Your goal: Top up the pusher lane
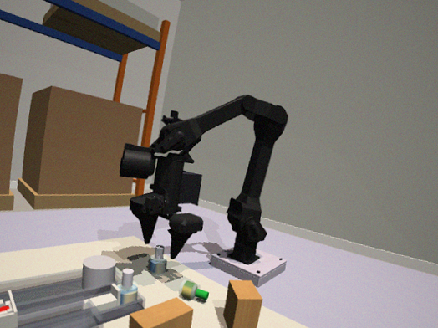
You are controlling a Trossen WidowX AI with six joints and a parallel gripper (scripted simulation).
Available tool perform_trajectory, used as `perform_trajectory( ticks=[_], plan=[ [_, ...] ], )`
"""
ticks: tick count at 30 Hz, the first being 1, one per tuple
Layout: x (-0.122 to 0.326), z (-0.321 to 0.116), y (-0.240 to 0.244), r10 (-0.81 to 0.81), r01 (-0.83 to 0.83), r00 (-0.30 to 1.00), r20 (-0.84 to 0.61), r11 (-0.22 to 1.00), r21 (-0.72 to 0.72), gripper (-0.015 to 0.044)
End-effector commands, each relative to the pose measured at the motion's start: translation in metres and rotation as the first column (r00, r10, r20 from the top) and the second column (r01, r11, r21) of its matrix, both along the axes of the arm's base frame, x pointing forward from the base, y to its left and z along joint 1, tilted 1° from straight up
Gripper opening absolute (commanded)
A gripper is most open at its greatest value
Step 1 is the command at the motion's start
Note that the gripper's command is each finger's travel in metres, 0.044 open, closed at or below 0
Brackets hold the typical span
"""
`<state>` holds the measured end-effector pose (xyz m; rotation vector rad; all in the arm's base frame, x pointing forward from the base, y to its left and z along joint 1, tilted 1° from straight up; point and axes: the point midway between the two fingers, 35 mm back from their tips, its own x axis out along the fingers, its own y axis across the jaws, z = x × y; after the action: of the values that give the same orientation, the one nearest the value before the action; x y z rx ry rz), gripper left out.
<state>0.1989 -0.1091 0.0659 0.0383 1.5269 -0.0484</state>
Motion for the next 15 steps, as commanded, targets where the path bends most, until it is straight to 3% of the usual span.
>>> perform_trajectory(
  ticks=[1,15],
  plan=[
    [-0.001,-0.008,0.000,-0.004,0.004,1.000,-0.010,1.000,0.000,0.0440],
    [0.000,-0.030,0.000,-0.004,0.004,1.000,-0.010,1.000,0.000,0.0440]
  ],
)
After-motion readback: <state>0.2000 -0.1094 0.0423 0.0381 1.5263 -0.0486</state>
